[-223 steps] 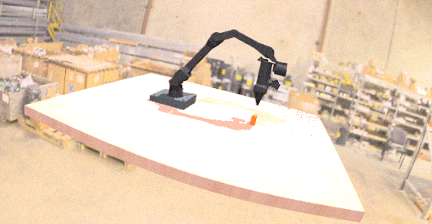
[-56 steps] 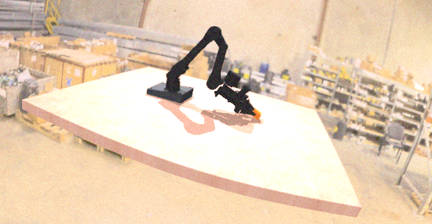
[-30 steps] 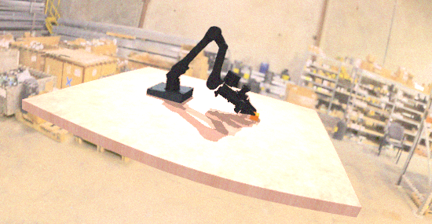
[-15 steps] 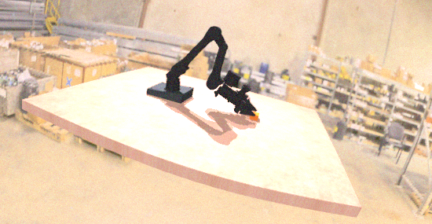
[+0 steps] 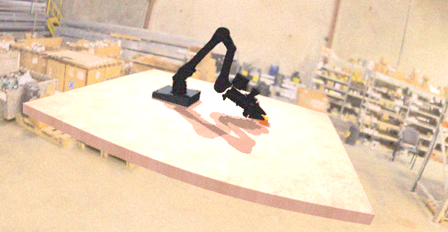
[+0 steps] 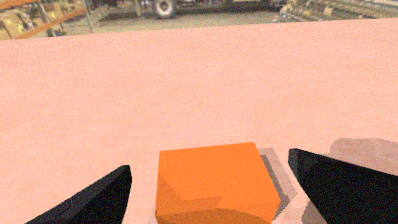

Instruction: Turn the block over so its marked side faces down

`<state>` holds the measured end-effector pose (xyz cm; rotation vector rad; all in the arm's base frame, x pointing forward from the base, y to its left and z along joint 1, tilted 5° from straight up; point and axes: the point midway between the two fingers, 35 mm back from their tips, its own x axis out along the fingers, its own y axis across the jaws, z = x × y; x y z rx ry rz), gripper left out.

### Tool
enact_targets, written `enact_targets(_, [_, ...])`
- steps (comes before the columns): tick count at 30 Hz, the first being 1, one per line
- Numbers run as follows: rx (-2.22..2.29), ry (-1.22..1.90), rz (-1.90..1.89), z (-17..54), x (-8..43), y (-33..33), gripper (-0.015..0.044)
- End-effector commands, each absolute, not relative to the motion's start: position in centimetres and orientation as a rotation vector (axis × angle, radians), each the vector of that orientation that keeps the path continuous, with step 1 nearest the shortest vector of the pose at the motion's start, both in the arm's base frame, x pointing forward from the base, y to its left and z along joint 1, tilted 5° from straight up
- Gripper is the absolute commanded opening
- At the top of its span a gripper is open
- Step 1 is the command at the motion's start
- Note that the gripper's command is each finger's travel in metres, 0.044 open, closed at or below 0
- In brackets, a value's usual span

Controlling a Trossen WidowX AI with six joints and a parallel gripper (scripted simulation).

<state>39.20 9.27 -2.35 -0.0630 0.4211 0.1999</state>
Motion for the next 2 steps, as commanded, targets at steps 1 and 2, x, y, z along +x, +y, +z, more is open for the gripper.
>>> enact_targets(1, [-0.064, 0.418, 0.197, -2.31, 39.21, 9.23, 0.0440])
enact_targets(2, [-0.064, 0.418, 0.197, -2.31, 39.21, 9.23, 0.0440])
